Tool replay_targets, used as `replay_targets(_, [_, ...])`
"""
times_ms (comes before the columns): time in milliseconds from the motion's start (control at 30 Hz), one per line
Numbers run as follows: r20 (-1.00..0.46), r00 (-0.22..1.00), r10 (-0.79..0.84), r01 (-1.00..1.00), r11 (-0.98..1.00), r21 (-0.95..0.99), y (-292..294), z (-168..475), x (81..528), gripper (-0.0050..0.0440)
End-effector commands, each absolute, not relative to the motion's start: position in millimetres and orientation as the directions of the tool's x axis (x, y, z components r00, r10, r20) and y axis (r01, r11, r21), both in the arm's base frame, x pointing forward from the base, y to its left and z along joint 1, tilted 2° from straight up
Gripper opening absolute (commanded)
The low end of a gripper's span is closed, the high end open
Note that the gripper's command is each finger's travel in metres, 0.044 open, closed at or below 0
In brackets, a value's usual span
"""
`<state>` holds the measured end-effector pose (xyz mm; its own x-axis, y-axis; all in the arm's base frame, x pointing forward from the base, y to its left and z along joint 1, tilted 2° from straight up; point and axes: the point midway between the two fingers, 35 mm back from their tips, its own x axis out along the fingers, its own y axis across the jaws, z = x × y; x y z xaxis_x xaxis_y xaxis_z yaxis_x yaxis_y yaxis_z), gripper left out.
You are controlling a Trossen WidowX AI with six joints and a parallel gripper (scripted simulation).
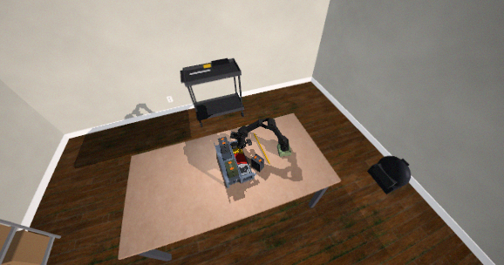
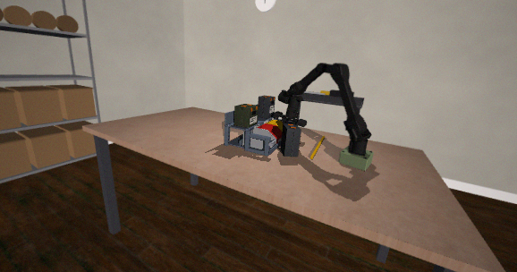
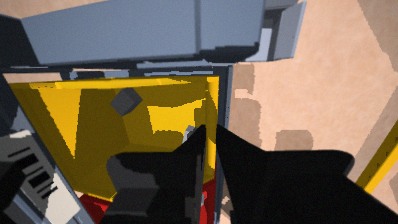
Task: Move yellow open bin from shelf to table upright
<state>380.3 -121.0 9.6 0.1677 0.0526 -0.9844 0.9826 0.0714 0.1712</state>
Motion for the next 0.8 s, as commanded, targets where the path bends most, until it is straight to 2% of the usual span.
replay_targets(0, [-0.978, 0.206, 0.043, 0.975, 0.074, 0.208, -123.0, 25.6, 385.5, 0.0])
replay_targets(767, [-0.976, 0.211, 0.043, 0.974, 0.074, 0.214, -123.3, 31.4, 384.7, 0.0])
